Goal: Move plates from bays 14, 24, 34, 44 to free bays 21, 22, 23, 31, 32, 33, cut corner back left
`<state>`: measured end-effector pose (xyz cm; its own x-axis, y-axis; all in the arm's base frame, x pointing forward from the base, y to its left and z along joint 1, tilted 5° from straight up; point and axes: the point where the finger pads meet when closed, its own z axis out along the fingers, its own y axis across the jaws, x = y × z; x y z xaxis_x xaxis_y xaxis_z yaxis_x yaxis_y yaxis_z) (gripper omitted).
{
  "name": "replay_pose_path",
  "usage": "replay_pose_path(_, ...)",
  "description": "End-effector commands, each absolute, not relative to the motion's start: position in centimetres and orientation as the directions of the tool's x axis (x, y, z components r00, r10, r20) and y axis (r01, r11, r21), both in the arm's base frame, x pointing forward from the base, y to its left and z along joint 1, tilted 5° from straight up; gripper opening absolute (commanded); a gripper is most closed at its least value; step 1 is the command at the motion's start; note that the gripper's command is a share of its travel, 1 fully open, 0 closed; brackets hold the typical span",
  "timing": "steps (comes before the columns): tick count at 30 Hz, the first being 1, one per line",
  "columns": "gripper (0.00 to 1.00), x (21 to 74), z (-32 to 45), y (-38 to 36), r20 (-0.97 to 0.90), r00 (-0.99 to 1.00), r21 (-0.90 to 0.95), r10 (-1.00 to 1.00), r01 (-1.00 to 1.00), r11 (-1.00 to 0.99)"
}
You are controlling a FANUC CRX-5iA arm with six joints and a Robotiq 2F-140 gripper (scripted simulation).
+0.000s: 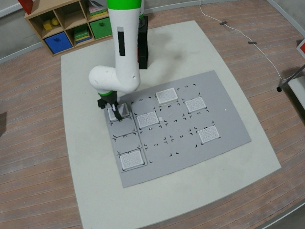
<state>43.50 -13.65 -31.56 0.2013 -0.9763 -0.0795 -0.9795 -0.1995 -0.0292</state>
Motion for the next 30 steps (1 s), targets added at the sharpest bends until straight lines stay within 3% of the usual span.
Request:
replay_pose_path(1,0.70,43.58,-31.53,-13.68,-0.079,0.201,-0.031,-0.976,-0.979,-0.200)
replay_pose_path(30,0.62,43.58,-31.53,-13.68,-0.079,0.201,-0.031,-0.976,-0.979,-0.200)
